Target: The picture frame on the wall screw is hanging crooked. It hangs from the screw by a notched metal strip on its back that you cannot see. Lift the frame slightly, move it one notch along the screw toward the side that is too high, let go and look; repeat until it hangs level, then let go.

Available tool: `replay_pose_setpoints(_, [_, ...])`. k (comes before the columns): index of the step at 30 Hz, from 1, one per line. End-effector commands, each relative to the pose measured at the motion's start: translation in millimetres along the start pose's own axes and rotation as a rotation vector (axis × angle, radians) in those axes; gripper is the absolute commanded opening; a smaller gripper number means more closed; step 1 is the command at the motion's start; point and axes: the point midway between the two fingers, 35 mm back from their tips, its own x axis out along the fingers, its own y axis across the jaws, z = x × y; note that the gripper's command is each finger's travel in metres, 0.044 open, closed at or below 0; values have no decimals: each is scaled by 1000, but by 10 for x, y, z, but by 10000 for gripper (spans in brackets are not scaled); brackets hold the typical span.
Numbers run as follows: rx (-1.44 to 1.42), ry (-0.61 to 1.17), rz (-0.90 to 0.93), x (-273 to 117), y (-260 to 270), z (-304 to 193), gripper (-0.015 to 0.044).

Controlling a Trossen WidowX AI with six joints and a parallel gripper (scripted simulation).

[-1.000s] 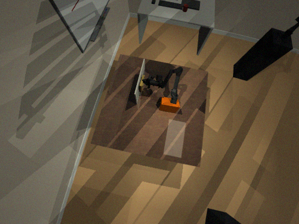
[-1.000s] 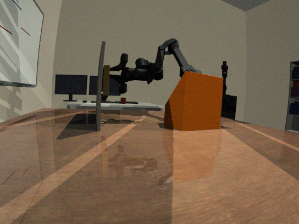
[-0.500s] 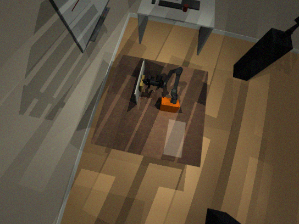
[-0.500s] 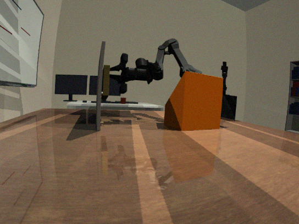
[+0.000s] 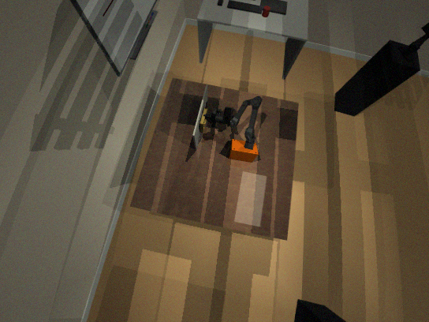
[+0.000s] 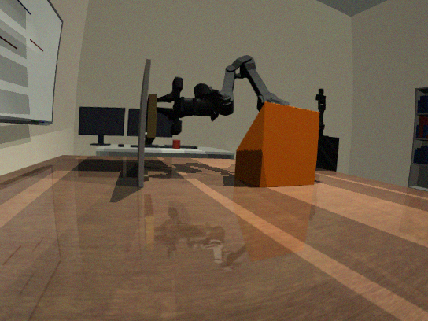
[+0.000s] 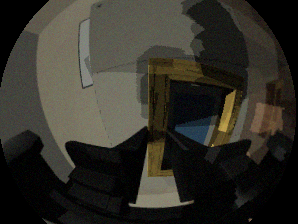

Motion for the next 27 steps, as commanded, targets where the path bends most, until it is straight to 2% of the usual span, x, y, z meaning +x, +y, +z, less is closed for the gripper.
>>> replay_pose_setpoints(1, [-9,5,10,0,7,-9,0])
replay_pose_setpoints(27, [-6,4,2,1,-44,-4,0])
